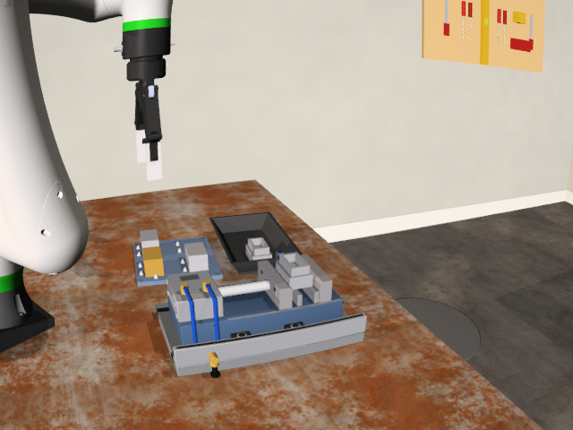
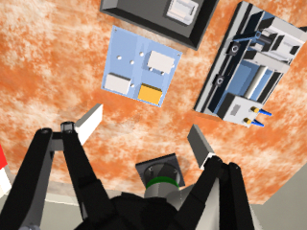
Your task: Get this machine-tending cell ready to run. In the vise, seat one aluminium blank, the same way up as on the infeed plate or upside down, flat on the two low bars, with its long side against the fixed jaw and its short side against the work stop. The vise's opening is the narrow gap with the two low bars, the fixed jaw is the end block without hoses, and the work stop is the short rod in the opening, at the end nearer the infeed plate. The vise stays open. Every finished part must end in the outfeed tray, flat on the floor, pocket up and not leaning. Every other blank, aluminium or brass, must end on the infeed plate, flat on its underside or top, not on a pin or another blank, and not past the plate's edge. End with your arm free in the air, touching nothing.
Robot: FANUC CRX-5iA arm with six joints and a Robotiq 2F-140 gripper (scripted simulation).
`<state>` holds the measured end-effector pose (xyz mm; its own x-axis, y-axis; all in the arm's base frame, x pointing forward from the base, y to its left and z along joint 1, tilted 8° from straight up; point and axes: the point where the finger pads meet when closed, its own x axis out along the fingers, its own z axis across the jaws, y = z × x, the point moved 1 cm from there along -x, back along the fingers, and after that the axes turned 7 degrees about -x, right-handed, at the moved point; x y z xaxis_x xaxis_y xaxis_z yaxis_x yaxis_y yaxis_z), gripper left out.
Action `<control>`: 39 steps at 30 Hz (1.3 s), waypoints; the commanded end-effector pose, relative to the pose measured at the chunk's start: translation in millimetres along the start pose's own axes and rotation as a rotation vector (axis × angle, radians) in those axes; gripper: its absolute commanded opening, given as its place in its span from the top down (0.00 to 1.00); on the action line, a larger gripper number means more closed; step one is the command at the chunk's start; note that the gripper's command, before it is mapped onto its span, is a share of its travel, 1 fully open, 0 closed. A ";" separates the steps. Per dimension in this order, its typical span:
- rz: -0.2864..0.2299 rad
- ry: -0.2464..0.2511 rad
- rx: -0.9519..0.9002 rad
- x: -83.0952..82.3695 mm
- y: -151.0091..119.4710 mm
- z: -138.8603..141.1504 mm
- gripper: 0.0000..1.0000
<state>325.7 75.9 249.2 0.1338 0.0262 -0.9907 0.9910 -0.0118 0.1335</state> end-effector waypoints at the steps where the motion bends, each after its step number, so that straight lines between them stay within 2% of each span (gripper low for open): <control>1: 0.003 0.031 0.024 1.5 -18.4 -22.3 0.00; 9: -0.001 0.042 0.029 2.2 -23.7 -27.6 0.00; 10: -0.001 0.042 0.029 2.2 -23.7 -27.6 1.00; 39: -0.001 0.042 0.029 2.2 -23.7 -27.6 1.00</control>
<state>302.7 103.7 244.4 0.1332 0.0680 -0.9888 0.9906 -0.0410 0.1306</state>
